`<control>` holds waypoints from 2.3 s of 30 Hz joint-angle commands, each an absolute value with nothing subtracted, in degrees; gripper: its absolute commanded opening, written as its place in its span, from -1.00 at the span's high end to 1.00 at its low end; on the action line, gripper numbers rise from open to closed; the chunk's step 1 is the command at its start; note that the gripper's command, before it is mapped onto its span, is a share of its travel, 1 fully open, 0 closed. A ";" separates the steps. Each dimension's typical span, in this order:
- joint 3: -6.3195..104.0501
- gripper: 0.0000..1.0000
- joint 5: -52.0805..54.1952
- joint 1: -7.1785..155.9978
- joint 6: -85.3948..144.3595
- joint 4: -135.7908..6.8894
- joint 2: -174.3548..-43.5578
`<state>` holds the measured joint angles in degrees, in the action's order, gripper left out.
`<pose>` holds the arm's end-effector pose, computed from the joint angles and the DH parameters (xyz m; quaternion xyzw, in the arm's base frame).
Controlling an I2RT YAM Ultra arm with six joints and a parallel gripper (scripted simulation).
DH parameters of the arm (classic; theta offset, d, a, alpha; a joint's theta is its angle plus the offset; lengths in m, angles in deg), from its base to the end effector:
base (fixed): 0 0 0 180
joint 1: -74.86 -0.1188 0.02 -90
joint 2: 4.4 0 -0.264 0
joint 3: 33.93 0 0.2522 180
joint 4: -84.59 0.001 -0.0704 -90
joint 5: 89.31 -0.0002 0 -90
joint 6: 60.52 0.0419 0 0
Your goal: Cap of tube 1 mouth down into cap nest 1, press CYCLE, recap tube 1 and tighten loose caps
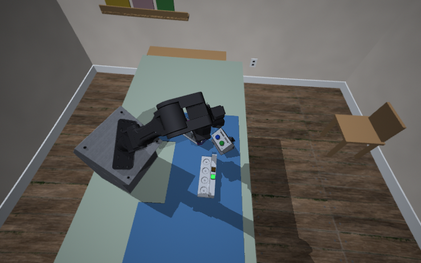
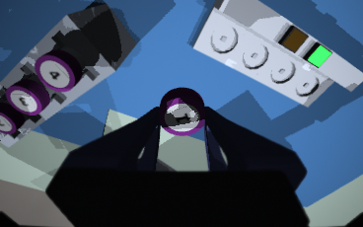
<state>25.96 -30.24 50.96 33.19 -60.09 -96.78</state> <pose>0.2677 0.0962 0.1486 -0.1153 0.9401 -0.2099 0.2425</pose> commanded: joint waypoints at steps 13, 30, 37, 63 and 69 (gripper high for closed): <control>26.24 1.00 -35.64 36.78 -2.21 -61.91 -106.44; 35.72 1.00 -37.91 20.68 -11.58 -58.64 -124.90; 44.83 1.00 -37.80 13.65 -2.64 -54.53 -135.43; 45.54 1.00 -37.81 13.66 -2.65 -56.06 -137.67; 45.10 1.00 -37.89 15.27 -4.71 -59.69 -139.58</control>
